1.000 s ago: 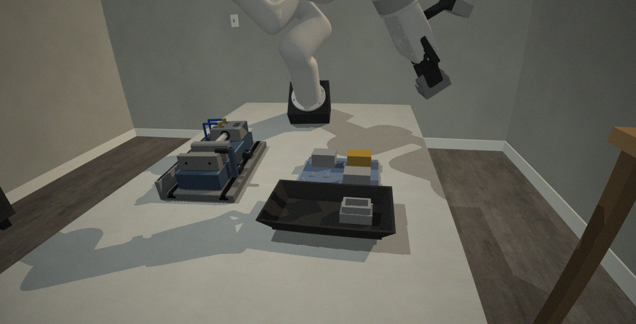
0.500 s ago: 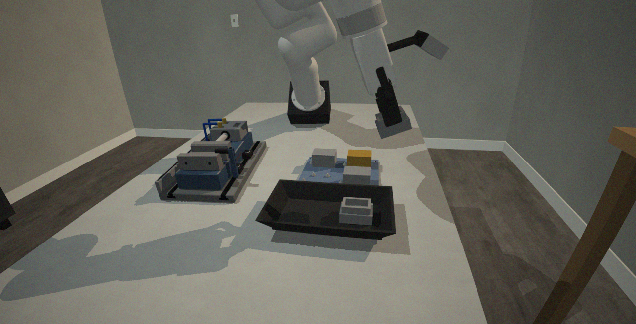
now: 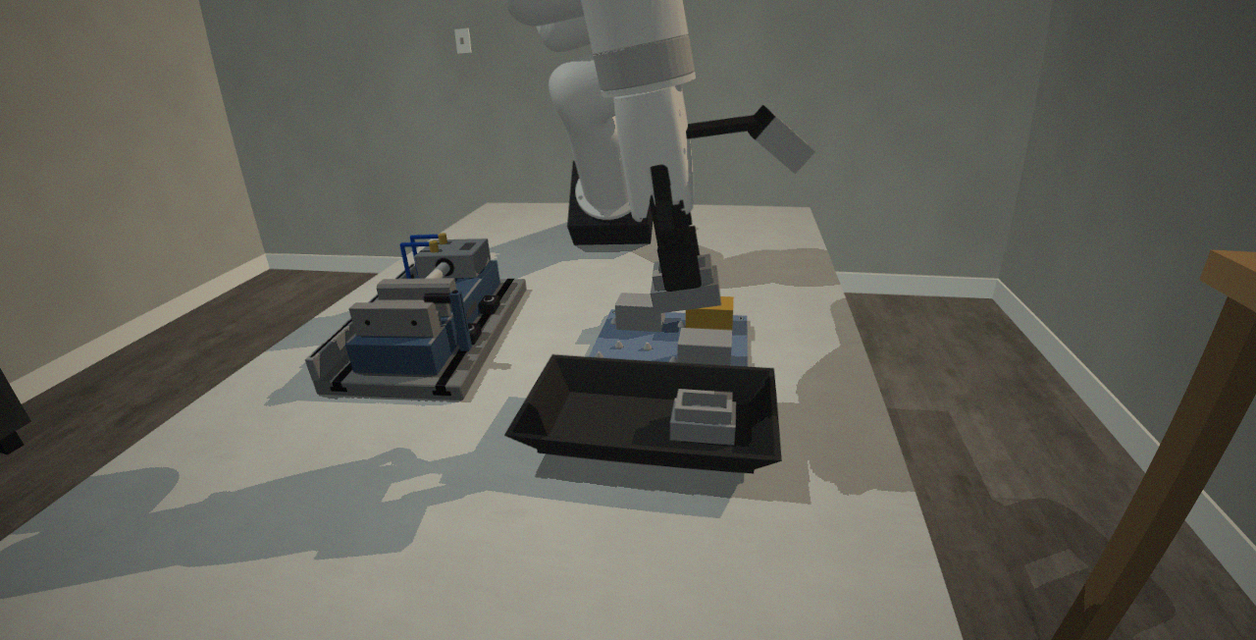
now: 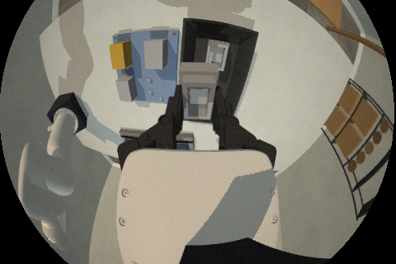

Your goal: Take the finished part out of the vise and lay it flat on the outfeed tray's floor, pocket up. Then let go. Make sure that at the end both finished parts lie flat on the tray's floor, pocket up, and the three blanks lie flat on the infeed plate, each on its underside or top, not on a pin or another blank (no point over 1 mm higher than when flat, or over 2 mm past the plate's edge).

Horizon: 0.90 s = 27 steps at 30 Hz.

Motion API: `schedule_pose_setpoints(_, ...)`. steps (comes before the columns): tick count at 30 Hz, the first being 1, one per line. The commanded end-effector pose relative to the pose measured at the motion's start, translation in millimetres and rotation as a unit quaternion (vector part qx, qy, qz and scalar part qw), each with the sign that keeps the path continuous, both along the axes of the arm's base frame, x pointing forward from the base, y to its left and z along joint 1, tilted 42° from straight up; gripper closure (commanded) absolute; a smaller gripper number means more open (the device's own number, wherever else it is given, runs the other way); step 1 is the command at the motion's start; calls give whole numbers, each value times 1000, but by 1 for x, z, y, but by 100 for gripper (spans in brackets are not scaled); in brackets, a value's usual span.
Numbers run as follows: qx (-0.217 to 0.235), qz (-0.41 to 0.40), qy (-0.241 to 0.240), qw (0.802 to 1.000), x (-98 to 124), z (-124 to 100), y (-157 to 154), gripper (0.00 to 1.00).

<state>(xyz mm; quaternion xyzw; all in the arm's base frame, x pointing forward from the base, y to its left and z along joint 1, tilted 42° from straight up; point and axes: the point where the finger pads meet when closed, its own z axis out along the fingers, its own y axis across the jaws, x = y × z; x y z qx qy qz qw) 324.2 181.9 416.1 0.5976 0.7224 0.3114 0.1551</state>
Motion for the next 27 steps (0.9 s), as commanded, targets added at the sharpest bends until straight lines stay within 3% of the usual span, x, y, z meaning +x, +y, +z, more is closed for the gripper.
schedule_pose_setpoints(1,-6,-18,-7,1000,10,3,-17,100)
schedule_pose_setpoints(9,-18,-49,-16,999,23,6,-46,100)
schedule_pose_setpoints(27,-30,-77,-22,996,33,8,-73,100)
